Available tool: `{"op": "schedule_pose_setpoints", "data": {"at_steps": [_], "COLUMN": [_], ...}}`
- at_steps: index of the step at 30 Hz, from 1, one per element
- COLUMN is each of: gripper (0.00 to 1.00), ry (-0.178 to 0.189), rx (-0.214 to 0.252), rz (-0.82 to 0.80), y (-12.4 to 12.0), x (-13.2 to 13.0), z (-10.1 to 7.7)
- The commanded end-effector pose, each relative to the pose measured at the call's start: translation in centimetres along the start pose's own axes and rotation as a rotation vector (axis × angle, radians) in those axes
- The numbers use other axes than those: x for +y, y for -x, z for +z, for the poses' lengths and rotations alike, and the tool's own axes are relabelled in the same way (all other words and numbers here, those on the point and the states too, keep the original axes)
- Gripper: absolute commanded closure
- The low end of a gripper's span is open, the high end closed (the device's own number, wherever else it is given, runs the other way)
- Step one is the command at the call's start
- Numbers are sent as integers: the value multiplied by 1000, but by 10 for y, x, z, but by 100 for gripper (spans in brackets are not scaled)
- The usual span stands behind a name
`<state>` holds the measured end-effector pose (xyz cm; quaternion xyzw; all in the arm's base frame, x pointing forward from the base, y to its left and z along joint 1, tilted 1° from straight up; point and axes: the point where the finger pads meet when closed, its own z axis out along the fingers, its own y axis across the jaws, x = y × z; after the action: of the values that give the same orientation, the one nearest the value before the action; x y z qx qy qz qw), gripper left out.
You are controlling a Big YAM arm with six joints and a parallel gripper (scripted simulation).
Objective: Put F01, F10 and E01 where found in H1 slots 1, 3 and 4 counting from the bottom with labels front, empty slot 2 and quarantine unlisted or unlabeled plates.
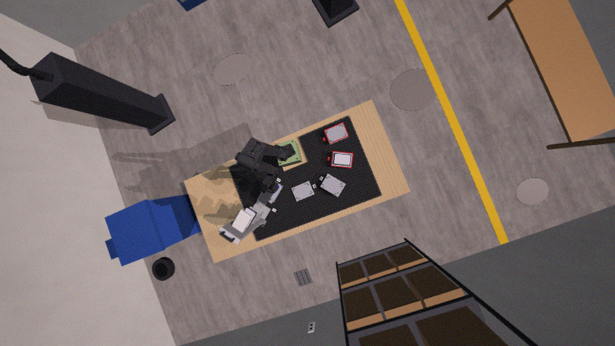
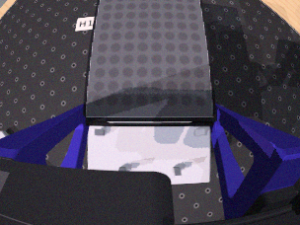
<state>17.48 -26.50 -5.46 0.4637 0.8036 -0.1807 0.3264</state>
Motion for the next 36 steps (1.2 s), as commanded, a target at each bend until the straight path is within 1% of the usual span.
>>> {"op": "schedule_pose_setpoints", "data": {"at_steps": [1,2,3,5,19,20,23,29,36], "gripper": [14,14,14,14,14,14,14,14,14], "ry": [-4,-4,-4,-5,-5,0,-3,-3,-4], "rx": [-18,-18,-34,-17,-19,-40,-17,-25,-20], "rz": [8,8,8,7,-1,-4,-2,-2,-2], "y": [14,14,19,15,24,32,27,33,35], "x": [-2,-2,-2,-3,-3,0,-2,-2,-2], "z": [9,9,8,11,20,19,23,27,32]}}
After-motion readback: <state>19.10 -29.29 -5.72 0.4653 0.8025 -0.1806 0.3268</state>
